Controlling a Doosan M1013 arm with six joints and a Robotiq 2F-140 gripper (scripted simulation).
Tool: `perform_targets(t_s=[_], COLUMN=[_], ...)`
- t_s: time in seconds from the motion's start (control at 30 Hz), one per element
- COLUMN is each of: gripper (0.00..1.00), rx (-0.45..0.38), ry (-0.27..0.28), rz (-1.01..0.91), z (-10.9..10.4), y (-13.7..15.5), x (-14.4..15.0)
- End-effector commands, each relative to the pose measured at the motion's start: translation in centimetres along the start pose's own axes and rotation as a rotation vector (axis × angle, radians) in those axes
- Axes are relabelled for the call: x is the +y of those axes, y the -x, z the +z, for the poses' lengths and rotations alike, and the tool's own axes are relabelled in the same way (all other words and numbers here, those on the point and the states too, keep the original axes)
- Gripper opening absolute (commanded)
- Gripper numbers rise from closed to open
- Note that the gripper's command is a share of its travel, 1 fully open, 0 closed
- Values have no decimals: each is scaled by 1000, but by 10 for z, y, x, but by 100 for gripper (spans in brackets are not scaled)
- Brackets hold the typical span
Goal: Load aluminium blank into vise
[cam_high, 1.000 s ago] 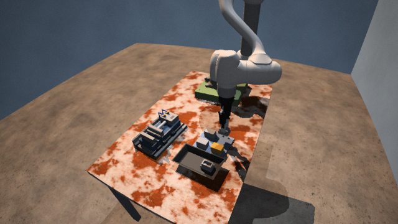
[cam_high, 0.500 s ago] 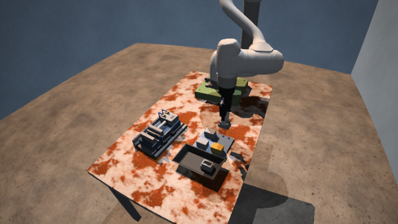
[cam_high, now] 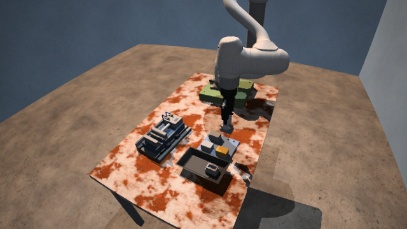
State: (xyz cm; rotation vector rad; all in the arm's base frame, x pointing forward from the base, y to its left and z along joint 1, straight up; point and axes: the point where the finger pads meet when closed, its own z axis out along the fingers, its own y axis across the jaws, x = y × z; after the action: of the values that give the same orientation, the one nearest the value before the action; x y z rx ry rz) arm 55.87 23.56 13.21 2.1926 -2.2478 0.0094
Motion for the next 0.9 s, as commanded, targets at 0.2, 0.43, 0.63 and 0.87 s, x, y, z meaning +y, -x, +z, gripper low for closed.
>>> perform_targets(t_s=[0.2, 0.43, 0.63, 0.87], gripper=[0, 0, 0, 0], rx=[1, 1, 1, 1], ry=[6, 6, 6, 6], rz=[29, 29, 29, 29], z=[5, 6, 9, 9], y=[-37, -68, -92, -98], x=[-81, -136, -172, -179])
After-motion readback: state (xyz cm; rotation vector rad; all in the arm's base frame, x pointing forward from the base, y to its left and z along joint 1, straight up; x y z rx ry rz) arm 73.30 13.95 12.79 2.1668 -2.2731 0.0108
